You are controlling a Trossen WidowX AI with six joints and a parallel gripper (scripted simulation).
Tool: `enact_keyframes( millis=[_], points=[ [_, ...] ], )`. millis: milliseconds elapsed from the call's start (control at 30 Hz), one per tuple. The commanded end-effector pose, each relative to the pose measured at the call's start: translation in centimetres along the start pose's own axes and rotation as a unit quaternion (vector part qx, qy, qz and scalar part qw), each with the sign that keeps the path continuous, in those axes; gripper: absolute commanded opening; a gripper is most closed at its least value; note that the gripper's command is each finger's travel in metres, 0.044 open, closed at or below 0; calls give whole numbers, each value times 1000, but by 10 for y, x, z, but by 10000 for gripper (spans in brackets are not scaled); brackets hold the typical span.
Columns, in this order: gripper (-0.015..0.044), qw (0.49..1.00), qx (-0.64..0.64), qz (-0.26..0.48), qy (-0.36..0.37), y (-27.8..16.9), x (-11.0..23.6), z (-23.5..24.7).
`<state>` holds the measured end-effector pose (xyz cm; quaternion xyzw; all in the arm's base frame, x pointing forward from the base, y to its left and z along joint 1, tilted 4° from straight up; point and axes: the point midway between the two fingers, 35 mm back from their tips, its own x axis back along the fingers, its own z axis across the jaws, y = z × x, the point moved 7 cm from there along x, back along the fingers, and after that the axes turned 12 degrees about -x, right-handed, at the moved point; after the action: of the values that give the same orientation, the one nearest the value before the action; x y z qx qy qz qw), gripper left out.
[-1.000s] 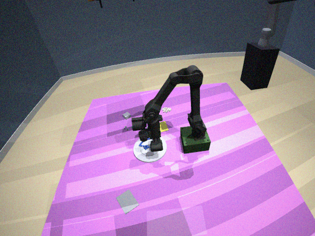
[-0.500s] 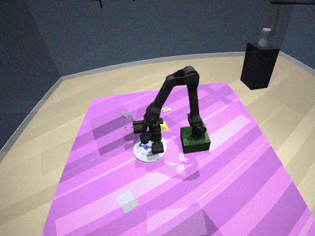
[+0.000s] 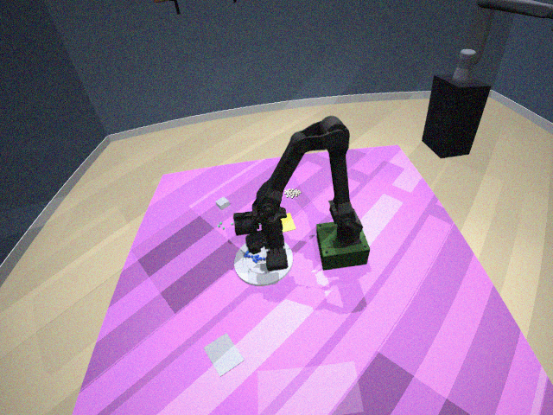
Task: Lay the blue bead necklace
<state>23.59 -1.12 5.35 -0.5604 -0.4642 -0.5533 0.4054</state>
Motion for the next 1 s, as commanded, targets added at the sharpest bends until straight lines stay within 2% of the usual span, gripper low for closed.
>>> enact_keyframes(
  millis=[0, 967],
  points=[
    [0, 1000, 0, -1, 0, 0, 0, 0],
    [0, 1000, 3, 3, 0, -1, 6, 0]
  ],
)
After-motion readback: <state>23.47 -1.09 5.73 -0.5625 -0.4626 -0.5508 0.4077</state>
